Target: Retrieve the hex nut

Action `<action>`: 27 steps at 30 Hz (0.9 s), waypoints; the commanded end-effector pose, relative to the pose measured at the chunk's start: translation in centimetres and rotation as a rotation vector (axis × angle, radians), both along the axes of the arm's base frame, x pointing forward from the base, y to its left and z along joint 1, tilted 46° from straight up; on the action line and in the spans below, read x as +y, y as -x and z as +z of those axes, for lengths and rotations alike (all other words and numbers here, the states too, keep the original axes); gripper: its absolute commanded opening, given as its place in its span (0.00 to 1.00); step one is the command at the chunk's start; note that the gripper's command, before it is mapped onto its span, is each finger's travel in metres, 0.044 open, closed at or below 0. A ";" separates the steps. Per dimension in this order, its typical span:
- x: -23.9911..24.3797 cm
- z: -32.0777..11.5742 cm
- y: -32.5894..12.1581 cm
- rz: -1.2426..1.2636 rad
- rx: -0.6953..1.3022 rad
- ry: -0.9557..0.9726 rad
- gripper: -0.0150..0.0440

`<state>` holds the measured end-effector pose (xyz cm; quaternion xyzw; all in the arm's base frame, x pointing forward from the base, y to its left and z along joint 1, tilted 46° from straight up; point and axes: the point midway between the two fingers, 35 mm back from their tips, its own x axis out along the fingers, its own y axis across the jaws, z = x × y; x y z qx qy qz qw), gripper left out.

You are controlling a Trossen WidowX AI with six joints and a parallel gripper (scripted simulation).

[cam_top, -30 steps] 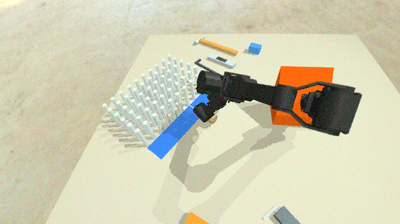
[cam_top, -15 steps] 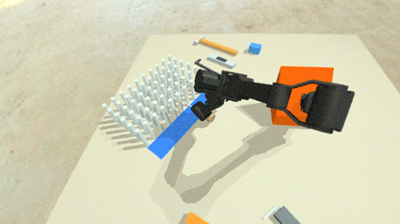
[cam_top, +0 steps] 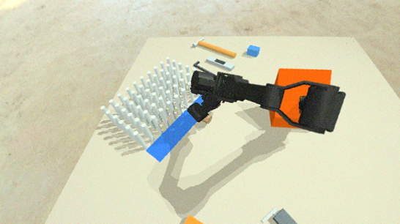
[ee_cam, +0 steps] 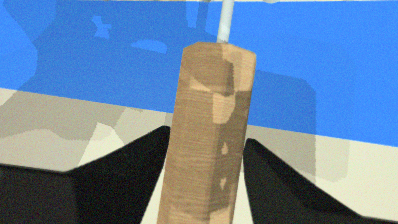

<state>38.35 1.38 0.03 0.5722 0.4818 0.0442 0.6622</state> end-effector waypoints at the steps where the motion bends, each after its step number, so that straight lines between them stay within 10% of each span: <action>1: -0.4 0.1 -0.6 -0.001 -0.014 0.005 0.25; 27: 0.4 -0.9 -0.6 -0.006 -0.009 0.005 0.25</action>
